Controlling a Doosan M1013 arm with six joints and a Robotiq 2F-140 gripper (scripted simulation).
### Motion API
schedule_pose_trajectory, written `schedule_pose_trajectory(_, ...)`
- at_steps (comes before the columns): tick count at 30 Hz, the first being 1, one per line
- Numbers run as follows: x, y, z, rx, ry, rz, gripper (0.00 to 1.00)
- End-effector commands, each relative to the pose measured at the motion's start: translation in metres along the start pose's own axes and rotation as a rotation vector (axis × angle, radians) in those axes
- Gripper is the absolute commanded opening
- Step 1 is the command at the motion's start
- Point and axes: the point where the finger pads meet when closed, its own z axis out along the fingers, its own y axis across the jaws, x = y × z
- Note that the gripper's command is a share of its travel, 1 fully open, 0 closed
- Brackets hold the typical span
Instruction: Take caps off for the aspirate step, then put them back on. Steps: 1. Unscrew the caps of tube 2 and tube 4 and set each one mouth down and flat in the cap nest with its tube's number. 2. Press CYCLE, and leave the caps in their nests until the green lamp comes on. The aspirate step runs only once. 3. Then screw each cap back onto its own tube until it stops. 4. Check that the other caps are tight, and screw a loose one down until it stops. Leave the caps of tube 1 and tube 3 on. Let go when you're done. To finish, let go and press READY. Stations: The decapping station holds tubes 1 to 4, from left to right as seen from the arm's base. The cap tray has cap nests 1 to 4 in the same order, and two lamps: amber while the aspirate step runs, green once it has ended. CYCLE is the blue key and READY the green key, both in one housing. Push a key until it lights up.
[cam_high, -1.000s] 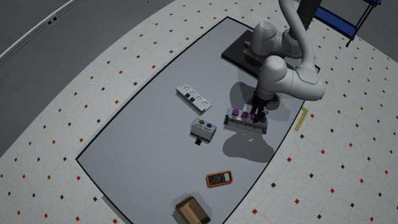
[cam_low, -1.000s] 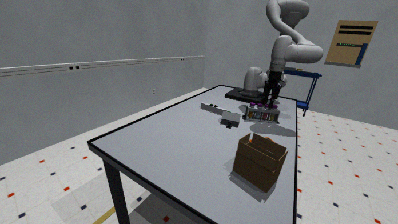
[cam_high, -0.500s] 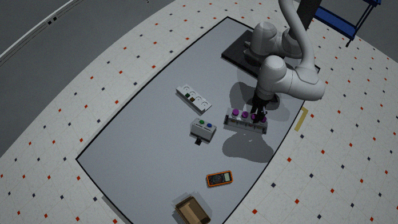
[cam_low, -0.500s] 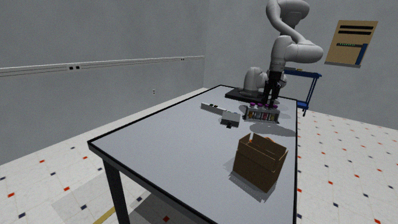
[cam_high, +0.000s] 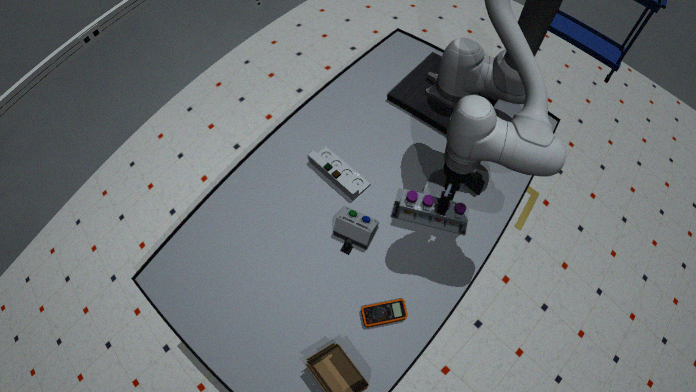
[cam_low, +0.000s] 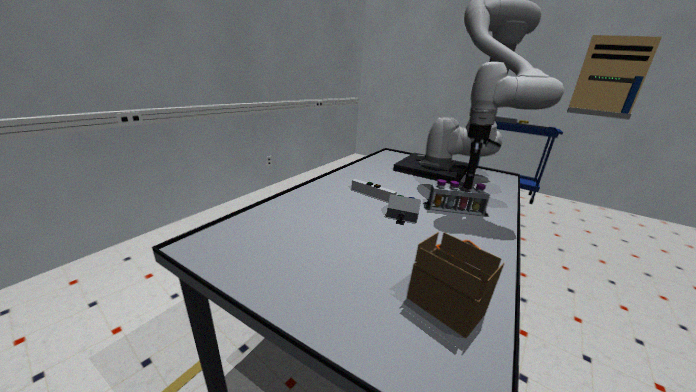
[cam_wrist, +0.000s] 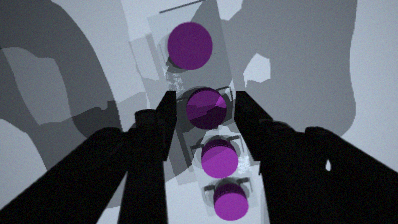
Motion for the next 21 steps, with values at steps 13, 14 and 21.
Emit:
schedule_pose_trajectory(13, 0.0003, 0.0004, -0.0007, -0.009, -0.032, 0.265, 0.30)
schedule_pose_trajectory(14, 0.0004, 0.0004, -0.0007, -0.009, -0.032, 0.265, 0.30)
schedule_pose_trajectory(21, 0.0003, 0.0004, -0.0007, -0.009, -0.032, 0.265, 0.30)
